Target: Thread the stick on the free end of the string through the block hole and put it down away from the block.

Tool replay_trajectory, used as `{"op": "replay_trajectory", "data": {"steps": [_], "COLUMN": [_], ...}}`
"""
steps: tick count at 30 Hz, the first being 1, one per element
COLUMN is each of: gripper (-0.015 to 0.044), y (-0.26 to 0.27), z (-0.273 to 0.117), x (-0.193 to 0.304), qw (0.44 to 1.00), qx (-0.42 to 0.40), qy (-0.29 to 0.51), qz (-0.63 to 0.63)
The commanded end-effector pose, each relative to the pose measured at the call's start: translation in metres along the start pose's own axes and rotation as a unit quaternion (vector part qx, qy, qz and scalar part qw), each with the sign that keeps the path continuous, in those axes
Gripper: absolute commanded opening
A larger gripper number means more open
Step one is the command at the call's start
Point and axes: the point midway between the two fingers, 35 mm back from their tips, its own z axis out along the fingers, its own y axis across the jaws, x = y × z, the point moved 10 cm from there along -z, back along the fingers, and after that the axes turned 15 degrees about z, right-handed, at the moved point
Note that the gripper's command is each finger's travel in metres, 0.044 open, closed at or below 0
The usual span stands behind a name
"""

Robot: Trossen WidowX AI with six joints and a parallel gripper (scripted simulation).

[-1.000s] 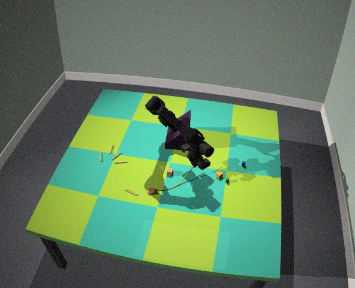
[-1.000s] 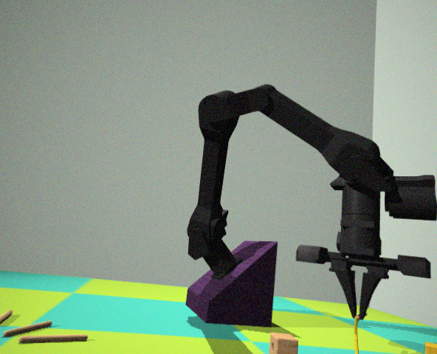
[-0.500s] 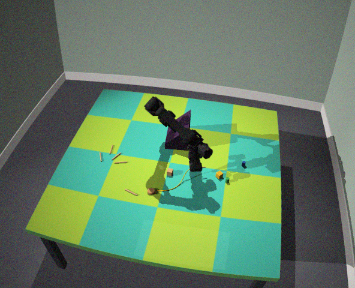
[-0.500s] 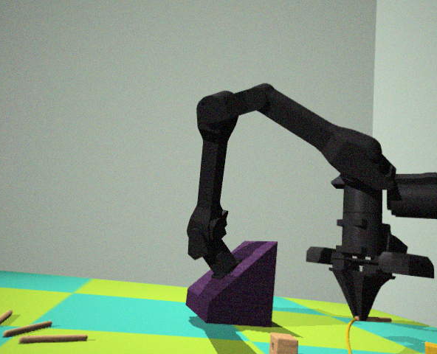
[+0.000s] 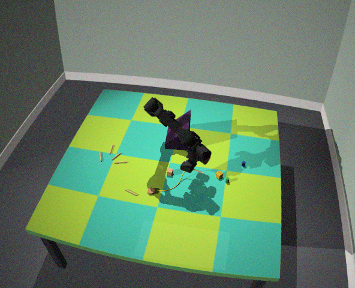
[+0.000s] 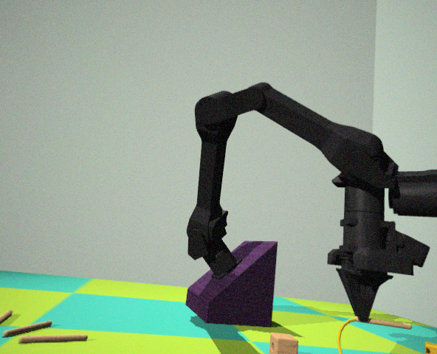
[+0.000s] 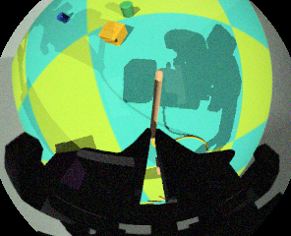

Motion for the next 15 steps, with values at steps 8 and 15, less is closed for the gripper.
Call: {"op": "replay_trajectory", "data": {"steps": [8,15], "gripper": [0.0,0.0], "y": [-0.011,-0.017], "z": [-0.001,-0.001], "x": [-0.001,-0.002], "qw": [0.976,0.94], "qx": [0.002,0.002], "qy": [-0.002,-0.002], "qz": [0.217,0.341]}}
